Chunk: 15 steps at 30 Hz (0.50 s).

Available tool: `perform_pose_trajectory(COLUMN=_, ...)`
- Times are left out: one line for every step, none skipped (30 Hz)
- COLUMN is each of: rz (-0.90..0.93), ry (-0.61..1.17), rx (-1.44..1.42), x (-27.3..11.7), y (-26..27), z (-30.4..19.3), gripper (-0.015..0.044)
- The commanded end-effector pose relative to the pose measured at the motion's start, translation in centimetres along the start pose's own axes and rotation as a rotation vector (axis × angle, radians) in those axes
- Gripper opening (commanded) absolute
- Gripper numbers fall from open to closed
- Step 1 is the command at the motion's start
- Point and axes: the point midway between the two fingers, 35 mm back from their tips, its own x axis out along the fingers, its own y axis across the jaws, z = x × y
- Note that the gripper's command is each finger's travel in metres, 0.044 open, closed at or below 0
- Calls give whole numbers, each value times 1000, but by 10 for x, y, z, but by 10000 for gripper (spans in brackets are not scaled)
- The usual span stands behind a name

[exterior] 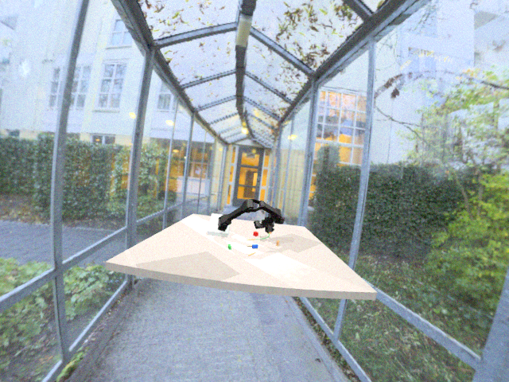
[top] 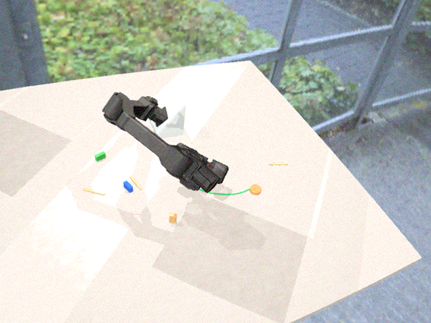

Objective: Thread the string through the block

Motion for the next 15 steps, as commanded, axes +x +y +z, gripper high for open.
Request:
perform_pose_trajectory(rz=0, ry=4, rx=2, x=-2, y=0, z=-1, gripper=238)
perform_pose_trajectory(rz=0, ry=4, rx=2, x=-2, y=0, z=-1, gripper=238)
perform_pose_trajectory(rz=0, ry=4, rx=2, x=-2, y=0, z=-1, gripper=238)
perform_pose_trajectory(rz=0, ry=4, rx=2, x=-2, y=0, z=-1, gripper=238)
perform_pose_trajectory(rz=0, ry=4, rx=2, x=-2, y=0, z=-1, gripper=238)
perform_pose_trajectory(rz=0, ry=4, rx=2, x=-2, y=0, z=-1, gripper=238)
perform_pose_trajectory(rz=0, ry=4, rx=2, x=-2, y=0, z=-1, gripper=238)
perform_pose_trajectory(rz=0, ry=4, rx=2, x=-2, y=0, z=-1, gripper=238)
perform_pose_trajectory(rz=-4, ry=-5, rx=-19, x=-1, y=0, z=-1, gripper=265)
perform_pose_trajectory(rz=-10, ry=-20, rx=-73, x=1, y=0, z=-2, gripper=291)
perform_pose_trajectory(rz=-22, ry=-46, rx=-164, x=3, y=0, z=-3, gripper=317)
perform_pose_trajectory(rz=-40, ry=-76, rx=-276, x=6, y=0, z=-5, gripper=343)
perform_pose_trajectory(rz=-60, ry=-106, rx=-389, x=9, y=0, z=-6, gripper=370)
perform_pose_trajectory(rz=-83, ry=-134, rx=-501, x=12, y=0, z=-7, gripper=396)
perform_pose_trajectory(rz=-109, ry=-160, rx=-613, x=14, y=0, z=-9, gripper=422)
